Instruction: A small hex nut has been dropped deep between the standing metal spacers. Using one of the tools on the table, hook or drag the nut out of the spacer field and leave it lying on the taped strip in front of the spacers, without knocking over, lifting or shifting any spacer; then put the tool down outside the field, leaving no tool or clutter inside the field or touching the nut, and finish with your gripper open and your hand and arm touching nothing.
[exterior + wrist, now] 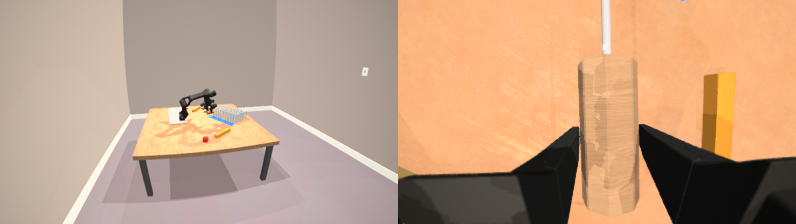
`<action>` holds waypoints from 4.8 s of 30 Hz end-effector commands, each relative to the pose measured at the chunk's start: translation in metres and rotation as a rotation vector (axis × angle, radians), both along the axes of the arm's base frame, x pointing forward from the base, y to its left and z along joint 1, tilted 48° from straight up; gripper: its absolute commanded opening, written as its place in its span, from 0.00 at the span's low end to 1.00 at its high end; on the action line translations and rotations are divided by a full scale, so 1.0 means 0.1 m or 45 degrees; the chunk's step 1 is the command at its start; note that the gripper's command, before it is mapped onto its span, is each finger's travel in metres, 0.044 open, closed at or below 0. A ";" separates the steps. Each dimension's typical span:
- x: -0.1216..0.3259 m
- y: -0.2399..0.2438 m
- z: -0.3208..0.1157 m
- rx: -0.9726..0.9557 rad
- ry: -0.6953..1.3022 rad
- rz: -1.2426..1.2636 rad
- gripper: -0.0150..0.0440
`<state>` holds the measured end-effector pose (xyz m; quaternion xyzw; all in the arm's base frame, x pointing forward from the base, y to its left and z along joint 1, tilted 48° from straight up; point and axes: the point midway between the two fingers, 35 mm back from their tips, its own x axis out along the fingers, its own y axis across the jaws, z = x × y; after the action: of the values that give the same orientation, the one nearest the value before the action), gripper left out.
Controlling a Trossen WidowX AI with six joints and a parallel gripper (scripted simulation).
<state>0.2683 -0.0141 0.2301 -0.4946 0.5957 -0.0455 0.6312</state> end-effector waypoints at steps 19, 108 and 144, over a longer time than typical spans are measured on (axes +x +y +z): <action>0.04 0.65 -0.22 -0.178 -0.221 0.096 0.25; 0.30 -0.43 -1.33 -0.182 -0.231 0.097 0.25; 0.47 -0.37 -1.38 -0.181 -0.234 0.096 0.25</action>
<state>0.3127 -0.0521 0.0906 -0.5552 0.5138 -0.1051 0.6456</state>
